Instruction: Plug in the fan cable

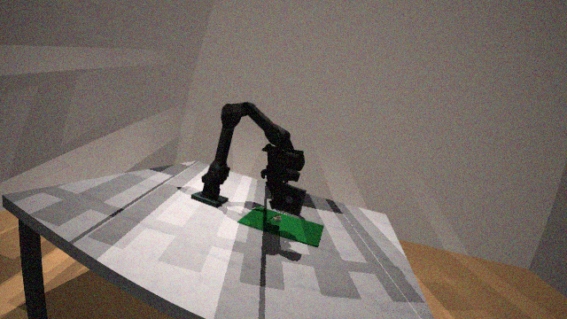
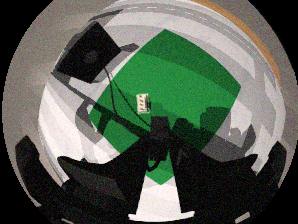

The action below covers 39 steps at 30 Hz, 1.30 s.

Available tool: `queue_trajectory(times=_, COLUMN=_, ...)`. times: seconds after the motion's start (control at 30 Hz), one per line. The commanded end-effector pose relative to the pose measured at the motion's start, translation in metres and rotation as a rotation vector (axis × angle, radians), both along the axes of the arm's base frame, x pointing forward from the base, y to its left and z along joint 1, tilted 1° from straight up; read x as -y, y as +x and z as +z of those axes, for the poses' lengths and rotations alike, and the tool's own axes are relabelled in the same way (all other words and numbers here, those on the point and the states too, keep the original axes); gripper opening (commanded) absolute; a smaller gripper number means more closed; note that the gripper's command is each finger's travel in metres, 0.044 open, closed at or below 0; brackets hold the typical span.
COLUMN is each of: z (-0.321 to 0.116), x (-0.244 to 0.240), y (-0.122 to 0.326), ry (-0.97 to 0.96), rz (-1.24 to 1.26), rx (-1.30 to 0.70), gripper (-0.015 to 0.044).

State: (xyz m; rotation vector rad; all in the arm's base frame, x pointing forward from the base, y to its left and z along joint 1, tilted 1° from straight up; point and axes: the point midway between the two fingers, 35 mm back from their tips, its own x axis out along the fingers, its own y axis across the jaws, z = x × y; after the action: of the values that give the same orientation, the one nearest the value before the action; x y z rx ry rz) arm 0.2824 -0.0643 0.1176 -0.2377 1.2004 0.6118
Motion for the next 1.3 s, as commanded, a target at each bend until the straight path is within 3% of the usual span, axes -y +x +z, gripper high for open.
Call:
queue_trajectory(times=0.0, z=-0.005, x=0.000, y=-0.001, ry=0.056, rz=-0.001, rx=0.046, gripper=0.0000)
queue_trajectory(times=1.27, z=-0.013, x=0.010, y=-0.009, ry=0.375, rz=-0.042, rx=0.523, gripper=0.0000)
